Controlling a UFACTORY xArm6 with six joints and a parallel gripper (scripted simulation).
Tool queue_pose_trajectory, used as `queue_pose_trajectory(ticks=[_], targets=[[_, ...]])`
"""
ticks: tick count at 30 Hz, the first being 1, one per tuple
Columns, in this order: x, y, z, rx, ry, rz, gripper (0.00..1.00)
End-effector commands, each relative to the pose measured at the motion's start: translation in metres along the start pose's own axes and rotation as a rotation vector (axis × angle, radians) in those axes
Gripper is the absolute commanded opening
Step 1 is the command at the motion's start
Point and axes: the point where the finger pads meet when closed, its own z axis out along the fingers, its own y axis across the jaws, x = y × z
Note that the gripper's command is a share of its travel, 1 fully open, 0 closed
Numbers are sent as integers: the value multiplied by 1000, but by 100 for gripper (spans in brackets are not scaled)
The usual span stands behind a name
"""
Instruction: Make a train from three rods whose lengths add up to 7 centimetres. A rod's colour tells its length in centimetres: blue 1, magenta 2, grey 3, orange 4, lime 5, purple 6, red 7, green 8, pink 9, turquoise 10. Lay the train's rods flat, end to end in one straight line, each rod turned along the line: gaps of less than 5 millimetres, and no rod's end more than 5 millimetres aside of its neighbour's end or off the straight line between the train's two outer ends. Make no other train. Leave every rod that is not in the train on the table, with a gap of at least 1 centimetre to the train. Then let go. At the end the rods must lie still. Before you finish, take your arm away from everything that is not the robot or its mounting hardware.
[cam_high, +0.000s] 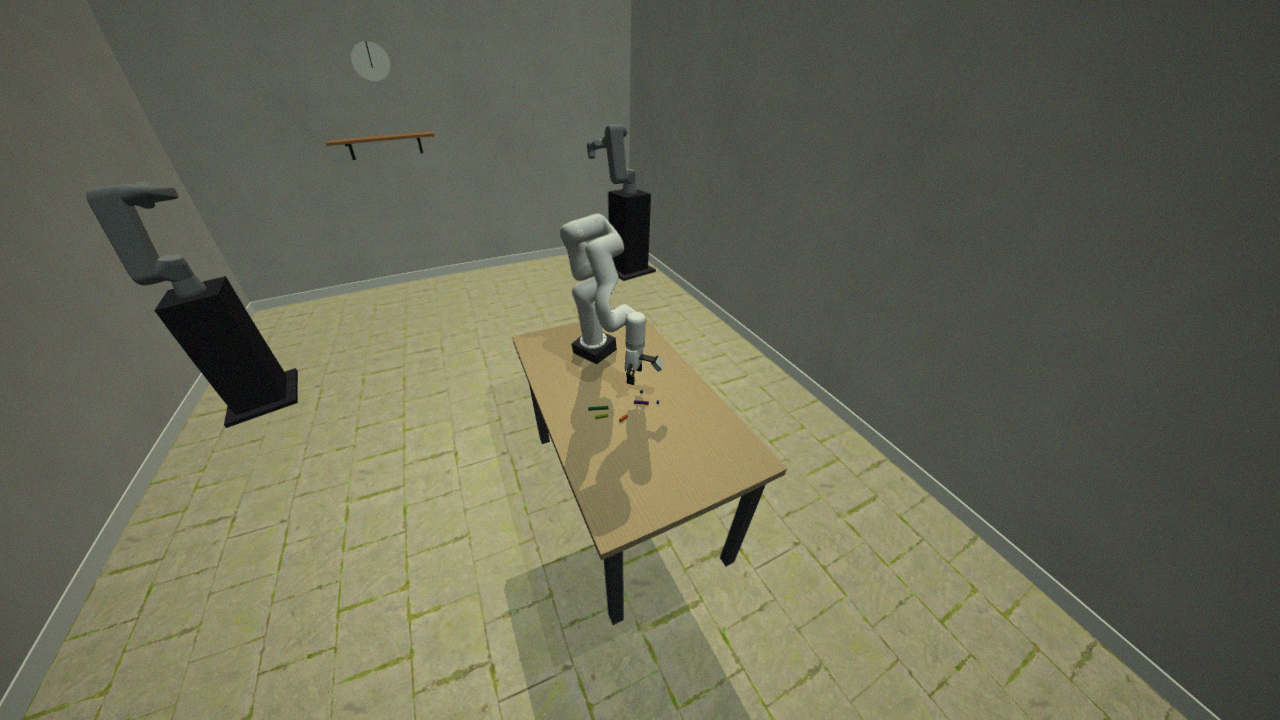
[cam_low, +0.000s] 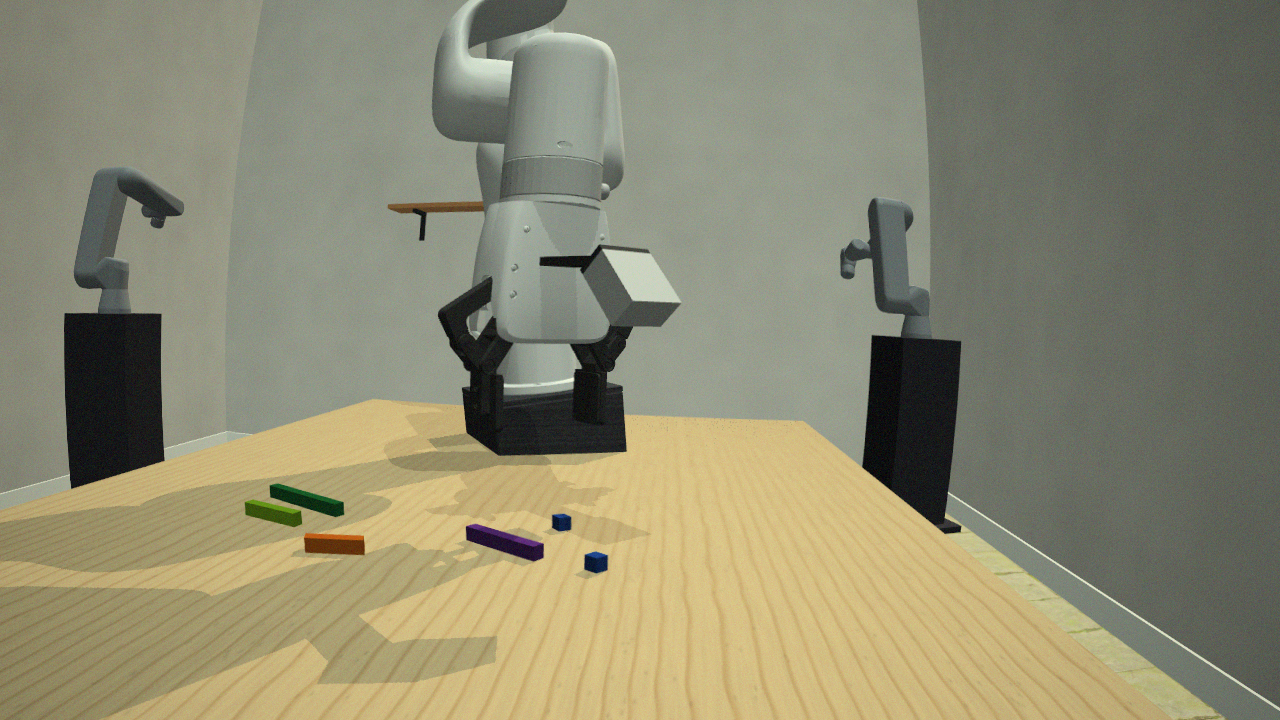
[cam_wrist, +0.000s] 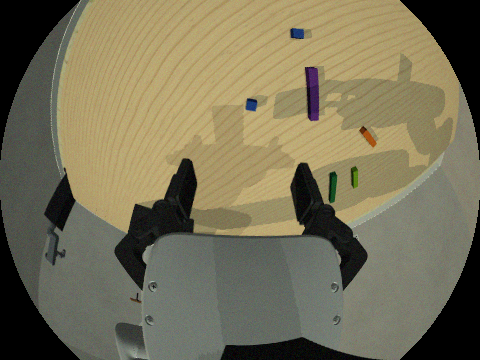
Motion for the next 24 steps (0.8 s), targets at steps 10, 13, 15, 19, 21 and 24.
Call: queue_pose_trajectory(ticks=[10,13,15,19,21,24], targets=[[1,1,-1,-2,3,0,100],[1,1,-1,-2,3,0,100],[1,1,-1,-2,3,0,100],[1,1,-1,-2,3,0,100],[2,1,-1,-2,3,8,100],[5,1,-1,-2,3,52,100]])
